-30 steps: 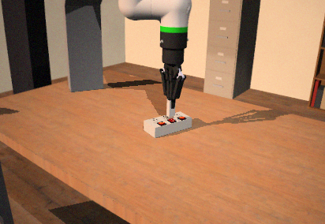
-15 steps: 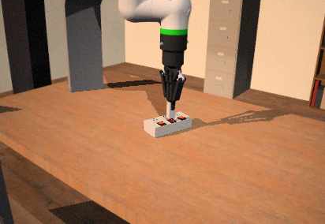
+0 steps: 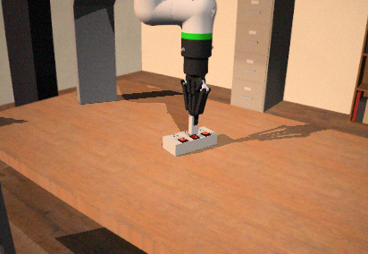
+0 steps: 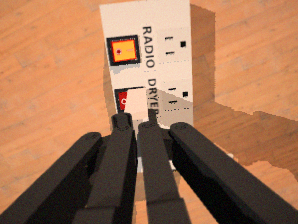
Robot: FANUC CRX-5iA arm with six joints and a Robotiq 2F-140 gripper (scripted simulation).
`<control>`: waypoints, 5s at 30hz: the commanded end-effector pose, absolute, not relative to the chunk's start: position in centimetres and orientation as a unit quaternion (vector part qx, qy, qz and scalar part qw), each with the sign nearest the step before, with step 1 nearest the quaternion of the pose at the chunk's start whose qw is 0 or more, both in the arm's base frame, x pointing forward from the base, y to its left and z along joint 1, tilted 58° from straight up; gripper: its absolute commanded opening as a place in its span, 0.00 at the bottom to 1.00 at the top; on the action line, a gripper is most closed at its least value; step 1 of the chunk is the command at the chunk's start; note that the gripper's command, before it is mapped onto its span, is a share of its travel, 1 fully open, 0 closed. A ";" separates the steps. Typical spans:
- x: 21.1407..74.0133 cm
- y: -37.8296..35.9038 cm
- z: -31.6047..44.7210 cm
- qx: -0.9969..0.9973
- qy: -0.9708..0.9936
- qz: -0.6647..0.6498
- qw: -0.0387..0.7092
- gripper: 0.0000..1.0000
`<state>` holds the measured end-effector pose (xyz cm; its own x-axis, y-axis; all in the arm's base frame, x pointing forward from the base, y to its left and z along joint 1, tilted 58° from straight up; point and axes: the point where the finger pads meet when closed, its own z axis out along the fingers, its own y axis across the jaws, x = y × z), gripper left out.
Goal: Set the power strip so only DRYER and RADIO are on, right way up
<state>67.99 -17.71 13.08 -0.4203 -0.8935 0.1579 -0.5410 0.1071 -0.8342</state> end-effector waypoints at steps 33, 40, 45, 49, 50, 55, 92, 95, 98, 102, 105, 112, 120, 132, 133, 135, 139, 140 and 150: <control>68.0 -17.7 13.1 -0.500 0.717 -0.443 0.199 0.00; 68.2 -17.8 13.0 -0.500 0.717 -0.443 0.199 0.00; 68.3 -17.9 12.9 -0.500 0.717 -0.443 0.199 0.00; 68.4 -17.9 12.8 -0.500 0.717 -0.443 0.199 0.00; 68.4 -18.0 12.8 -0.500 0.717 -0.443 0.199 0.00; 68.6 -18.1 12.6 -0.500 0.717 -0.443 0.199 0.00; 66.8 -17.0 14.0 -0.500 0.717 -0.443 0.199 0.00; 66.2 -16.6 14.4 -0.500 0.717 -0.443 0.199 0.00; 66.1 -16.6 14.5 -0.500 0.717 -0.443 0.199 0.00; 65.8 -16.4 14.7 -0.500 0.717 -0.443 0.199 0.00; 65.8 -16.4 14.7 -0.500 0.717 -0.443 0.199 0.00; 65.8 -16.4 14.7 -0.500 0.717 -0.443 0.199 0.00; 65.8 -16.4 14.7 -0.500 0.717 -0.443 0.199 0.00; 67.5 -11.9 15.9 -0.500 0.717 -0.443 0.199 0.00; 67.5 -11.9 15.9 -0.500 0.717 -0.443 0.199 0.00; 67.5 -11.9 15.9 -0.500 0.717 -0.443 0.199 0.00; 67.5 -11.9 15.9 -0.500 0.717 -0.443 0.199 0.00; 67.5 -11.9 15.9 -0.500 0.717 -0.443 0.199 0.00; 67.5 -11.9 15.9 -0.500 0.717 -0.443 0.199 0.00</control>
